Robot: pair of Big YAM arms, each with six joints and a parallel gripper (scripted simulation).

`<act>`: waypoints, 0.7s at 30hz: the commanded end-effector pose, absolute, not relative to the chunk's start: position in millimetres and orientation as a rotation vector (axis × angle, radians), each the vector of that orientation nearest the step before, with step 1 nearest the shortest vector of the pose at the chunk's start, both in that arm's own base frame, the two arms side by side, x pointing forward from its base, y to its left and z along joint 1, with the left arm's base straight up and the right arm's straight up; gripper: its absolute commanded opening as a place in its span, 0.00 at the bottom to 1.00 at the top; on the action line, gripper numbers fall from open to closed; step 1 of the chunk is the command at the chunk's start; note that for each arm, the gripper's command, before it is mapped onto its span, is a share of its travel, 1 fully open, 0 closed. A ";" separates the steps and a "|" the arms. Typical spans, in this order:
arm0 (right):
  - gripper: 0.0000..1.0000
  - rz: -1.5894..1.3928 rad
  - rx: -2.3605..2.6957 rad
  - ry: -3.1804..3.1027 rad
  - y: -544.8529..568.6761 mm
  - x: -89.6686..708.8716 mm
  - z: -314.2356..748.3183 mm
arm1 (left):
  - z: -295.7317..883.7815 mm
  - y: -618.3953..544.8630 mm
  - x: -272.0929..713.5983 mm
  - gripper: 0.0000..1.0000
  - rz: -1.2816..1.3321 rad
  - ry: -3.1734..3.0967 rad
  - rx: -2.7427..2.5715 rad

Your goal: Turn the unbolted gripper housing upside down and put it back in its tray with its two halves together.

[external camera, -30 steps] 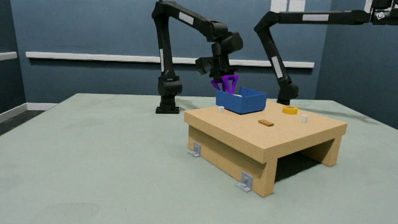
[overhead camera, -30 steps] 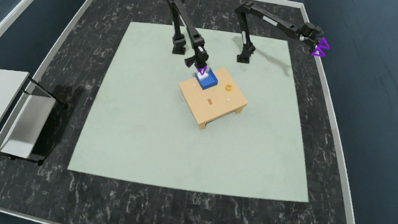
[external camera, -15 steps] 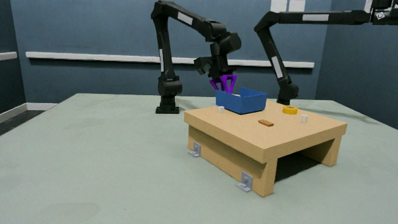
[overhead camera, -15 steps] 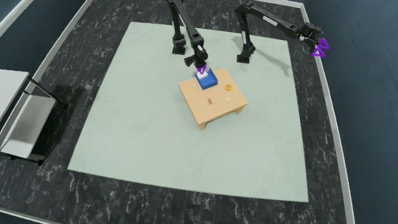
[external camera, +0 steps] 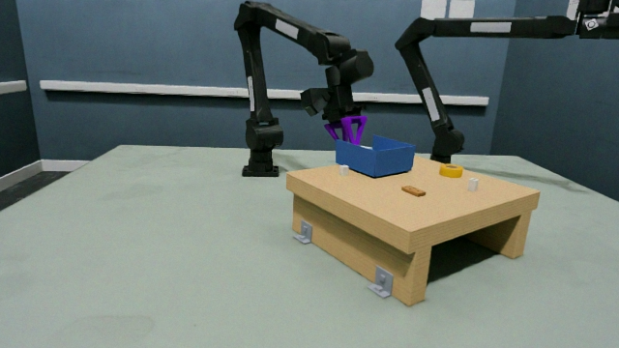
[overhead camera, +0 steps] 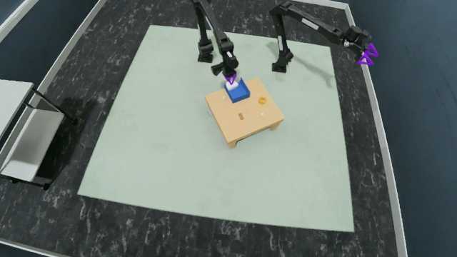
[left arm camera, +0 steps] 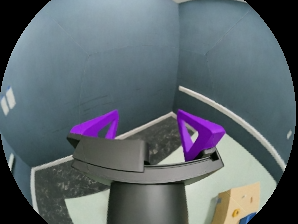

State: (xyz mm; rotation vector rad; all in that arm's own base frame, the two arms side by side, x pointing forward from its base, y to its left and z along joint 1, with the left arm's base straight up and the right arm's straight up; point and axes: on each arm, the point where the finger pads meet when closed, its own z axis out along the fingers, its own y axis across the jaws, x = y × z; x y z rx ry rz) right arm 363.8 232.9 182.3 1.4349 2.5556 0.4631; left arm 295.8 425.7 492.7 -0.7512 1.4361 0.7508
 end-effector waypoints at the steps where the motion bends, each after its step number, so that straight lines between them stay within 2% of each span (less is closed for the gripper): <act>1: 0.47 0.574 1.413 2.494 243.5 382.8 248.2 | 537.1 431.1 291.7 1.00 0.789 1.374 -0.723; 21: 0.45 0.580 1.412 2.489 248.5 392.4 256.2 | 537.1 431.1 291.7 1.00 0.789 1.374 -0.723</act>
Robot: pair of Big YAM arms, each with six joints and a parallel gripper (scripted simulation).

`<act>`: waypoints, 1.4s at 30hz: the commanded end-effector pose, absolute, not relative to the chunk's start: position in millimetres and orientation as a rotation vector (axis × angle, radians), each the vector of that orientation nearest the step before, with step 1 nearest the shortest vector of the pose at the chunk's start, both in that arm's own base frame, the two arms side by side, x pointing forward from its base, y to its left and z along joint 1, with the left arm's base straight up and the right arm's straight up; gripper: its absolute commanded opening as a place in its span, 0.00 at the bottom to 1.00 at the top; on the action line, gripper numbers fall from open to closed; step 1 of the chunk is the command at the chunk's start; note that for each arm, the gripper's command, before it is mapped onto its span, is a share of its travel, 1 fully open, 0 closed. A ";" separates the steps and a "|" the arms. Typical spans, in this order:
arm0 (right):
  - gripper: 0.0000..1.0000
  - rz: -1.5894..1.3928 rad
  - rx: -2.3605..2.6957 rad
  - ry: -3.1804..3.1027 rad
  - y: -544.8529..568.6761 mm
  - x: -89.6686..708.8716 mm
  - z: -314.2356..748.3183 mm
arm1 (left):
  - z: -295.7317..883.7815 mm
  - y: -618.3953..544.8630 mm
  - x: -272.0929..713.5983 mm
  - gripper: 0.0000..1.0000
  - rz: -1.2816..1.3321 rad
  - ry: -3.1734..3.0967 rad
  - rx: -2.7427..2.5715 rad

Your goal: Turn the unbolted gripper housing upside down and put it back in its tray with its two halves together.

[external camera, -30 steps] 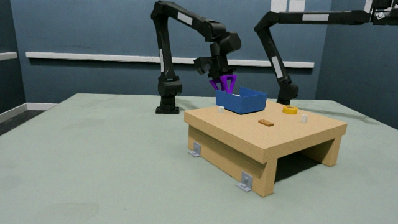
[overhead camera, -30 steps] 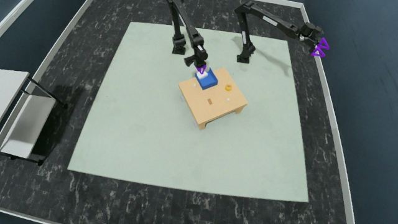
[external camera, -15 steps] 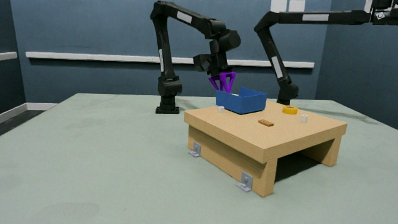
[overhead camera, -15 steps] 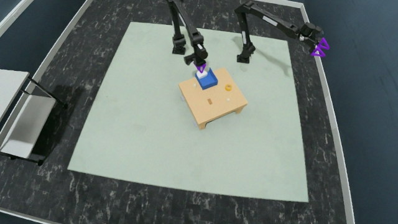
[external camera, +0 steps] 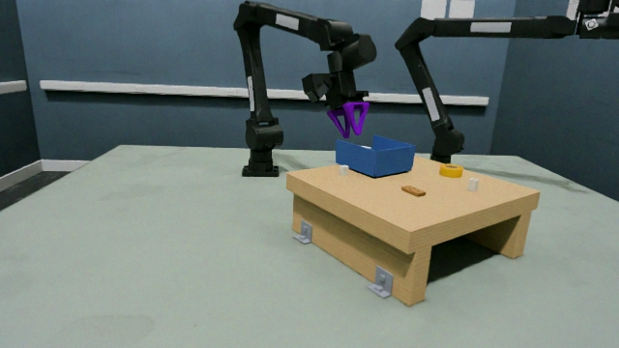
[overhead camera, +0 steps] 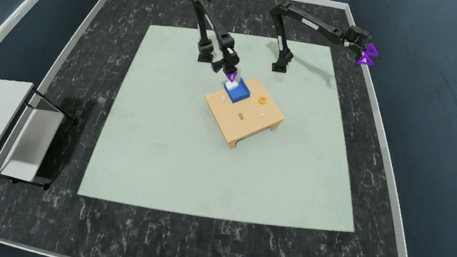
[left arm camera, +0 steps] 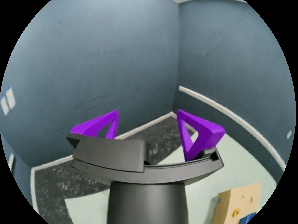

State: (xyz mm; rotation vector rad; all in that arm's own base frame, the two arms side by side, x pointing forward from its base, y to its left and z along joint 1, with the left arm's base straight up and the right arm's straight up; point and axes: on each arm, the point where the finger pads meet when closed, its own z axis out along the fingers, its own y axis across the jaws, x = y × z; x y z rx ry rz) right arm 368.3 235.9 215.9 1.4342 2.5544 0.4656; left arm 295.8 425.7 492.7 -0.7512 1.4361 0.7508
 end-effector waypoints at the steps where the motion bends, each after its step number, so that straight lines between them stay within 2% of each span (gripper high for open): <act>1: 0.45 0.580 1.412 2.489 248.5 392.4 256.2 | 537.1 431.1 291.7 1.00 0.789 1.374 -0.723; 42: 0.45 0.581 0.894 2.590 240.3 376.1 234.2 | 537.1 431.1 291.7 1.00 0.789 1.374 -0.723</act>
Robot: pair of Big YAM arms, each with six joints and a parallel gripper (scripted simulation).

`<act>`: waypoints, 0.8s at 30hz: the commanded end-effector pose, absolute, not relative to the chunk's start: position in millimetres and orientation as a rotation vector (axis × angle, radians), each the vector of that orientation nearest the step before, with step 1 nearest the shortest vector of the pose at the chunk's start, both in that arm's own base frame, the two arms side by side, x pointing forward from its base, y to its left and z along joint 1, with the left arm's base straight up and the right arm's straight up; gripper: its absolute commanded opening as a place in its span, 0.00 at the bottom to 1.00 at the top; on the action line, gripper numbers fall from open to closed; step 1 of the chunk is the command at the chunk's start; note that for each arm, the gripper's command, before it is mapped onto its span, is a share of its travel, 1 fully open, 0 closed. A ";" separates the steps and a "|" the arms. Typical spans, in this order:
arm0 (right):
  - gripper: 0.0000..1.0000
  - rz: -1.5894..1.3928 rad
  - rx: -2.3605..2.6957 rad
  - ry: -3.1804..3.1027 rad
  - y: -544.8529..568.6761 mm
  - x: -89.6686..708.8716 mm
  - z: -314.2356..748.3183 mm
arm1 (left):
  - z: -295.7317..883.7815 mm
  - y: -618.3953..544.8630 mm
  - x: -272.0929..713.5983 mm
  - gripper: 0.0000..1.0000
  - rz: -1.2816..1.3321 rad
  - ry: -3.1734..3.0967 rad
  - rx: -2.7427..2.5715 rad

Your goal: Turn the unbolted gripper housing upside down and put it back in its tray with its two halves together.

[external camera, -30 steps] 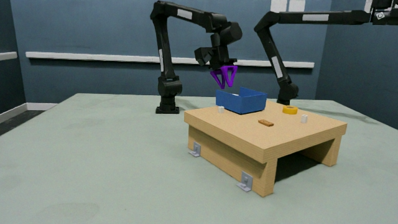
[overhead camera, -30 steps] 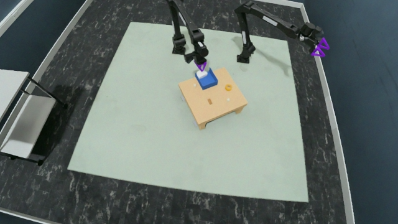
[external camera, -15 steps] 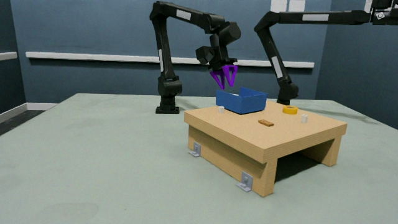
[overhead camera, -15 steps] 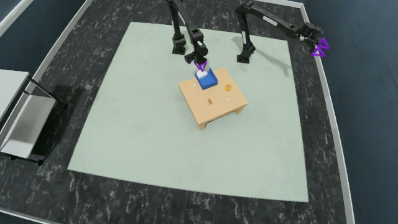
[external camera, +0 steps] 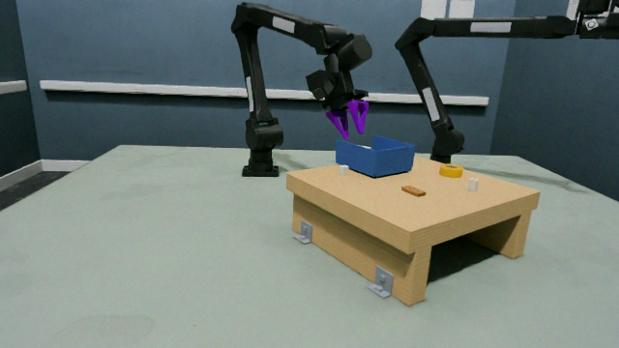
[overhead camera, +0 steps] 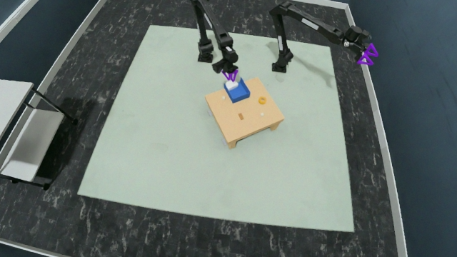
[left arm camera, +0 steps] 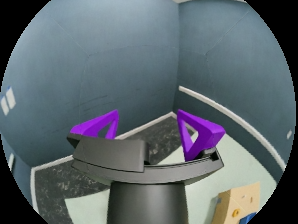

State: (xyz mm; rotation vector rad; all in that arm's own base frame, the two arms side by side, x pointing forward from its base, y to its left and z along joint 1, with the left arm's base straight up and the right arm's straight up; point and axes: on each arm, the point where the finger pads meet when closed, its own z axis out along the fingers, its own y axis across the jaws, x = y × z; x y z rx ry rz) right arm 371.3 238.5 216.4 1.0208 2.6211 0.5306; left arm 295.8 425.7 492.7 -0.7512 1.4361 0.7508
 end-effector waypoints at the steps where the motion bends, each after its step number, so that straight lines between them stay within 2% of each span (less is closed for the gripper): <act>1: 0.45 0.582 0.876 2.586 240.4 376.9 235.4 | 537.1 431.1 291.7 1.00 0.789 1.374 -0.723; 24: 0.45 0.596 0.563 2.565 243.1 377.8 238.2 | 537.1 431.1 291.7 1.00 0.789 1.374 -0.723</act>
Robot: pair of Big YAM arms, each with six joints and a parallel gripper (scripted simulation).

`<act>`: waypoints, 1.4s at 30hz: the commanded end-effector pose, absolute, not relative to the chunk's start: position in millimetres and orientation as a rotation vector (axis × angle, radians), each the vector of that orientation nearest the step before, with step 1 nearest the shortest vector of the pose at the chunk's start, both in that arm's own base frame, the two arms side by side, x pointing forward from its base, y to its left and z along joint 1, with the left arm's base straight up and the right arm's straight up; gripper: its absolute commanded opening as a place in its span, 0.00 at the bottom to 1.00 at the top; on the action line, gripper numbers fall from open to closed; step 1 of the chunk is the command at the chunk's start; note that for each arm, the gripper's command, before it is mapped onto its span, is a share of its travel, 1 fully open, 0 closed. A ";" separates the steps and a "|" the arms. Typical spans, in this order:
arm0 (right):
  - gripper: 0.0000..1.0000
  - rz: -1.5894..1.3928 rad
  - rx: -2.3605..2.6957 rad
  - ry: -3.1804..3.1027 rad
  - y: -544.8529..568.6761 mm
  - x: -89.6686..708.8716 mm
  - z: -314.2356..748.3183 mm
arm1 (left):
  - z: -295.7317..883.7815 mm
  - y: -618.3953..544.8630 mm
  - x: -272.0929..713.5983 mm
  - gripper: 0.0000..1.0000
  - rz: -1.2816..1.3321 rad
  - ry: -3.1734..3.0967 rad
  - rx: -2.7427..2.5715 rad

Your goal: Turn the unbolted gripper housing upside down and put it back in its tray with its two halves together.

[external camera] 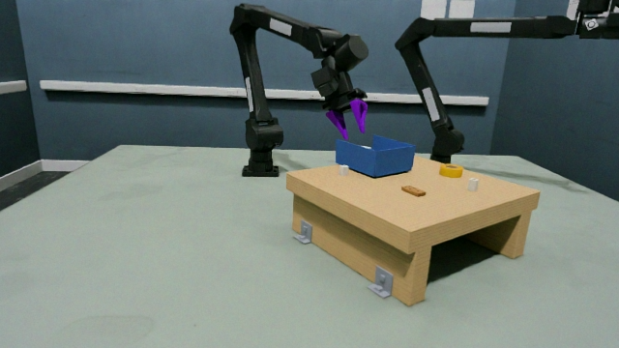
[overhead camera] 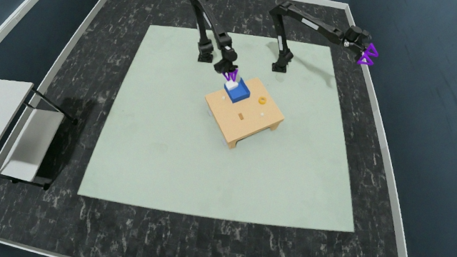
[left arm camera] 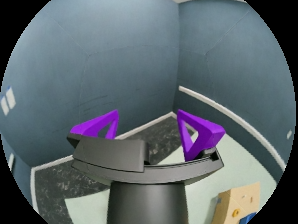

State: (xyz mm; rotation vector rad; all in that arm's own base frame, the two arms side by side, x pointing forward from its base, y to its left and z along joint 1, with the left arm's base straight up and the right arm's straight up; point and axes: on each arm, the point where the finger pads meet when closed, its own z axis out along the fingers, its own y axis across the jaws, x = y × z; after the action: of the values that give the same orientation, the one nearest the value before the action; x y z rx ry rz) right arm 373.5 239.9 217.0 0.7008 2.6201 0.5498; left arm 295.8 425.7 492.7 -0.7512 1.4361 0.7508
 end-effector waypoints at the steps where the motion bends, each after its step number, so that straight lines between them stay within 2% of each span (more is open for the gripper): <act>1: 0.45 0.595 0.547 2.563 243.3 377.6 238.1 | 537.1 431.1 291.7 1.00 0.789 1.374 -0.723; 42: 0.45 0.528 -0.026 2.414 248.2 376.0 244.1 | 537.1 431.1 291.7 1.00 0.789 1.374 -0.723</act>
State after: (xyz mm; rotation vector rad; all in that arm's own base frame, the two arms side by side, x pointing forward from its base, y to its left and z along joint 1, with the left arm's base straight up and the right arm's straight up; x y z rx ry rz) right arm 375.7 241.7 227.3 0.1208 2.4948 0.5271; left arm 295.8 425.7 492.7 -0.7512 1.4361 0.7508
